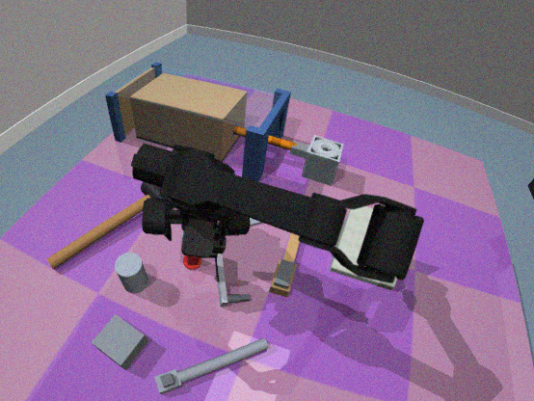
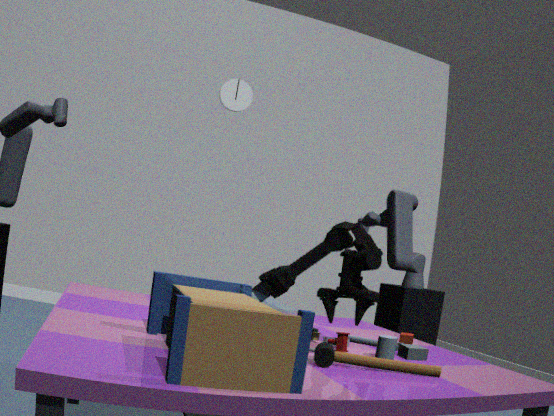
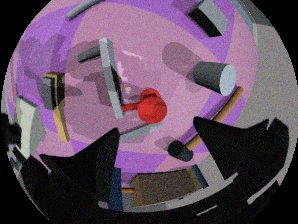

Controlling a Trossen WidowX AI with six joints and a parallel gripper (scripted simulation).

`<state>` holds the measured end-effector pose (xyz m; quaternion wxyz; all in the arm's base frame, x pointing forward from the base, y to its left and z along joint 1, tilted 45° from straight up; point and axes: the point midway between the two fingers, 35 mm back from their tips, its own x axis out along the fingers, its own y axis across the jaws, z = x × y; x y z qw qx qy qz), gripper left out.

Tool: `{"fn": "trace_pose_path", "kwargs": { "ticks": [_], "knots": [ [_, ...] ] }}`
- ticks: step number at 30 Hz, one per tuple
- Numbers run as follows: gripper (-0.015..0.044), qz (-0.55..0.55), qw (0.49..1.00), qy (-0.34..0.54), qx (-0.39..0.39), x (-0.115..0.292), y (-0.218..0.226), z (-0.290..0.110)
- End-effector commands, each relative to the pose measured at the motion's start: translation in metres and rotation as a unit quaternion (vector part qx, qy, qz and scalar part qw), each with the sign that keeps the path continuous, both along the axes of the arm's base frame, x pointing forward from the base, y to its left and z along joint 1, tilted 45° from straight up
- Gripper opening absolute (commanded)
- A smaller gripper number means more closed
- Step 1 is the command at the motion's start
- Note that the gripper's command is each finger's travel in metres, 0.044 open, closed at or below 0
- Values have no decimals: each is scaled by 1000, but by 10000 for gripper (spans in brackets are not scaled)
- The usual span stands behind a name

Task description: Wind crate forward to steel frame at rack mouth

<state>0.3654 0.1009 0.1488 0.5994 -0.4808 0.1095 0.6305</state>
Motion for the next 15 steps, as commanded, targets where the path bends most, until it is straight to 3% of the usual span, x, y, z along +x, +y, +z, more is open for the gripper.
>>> {"fn": "trace_pose_path", "kwargs": {
  "ticks": [1,15],
  "knots": [
    [440,66,996,44,29,-50,26,0],
    [440,68,996,45,30,-55,39,-13]
  ]
}}
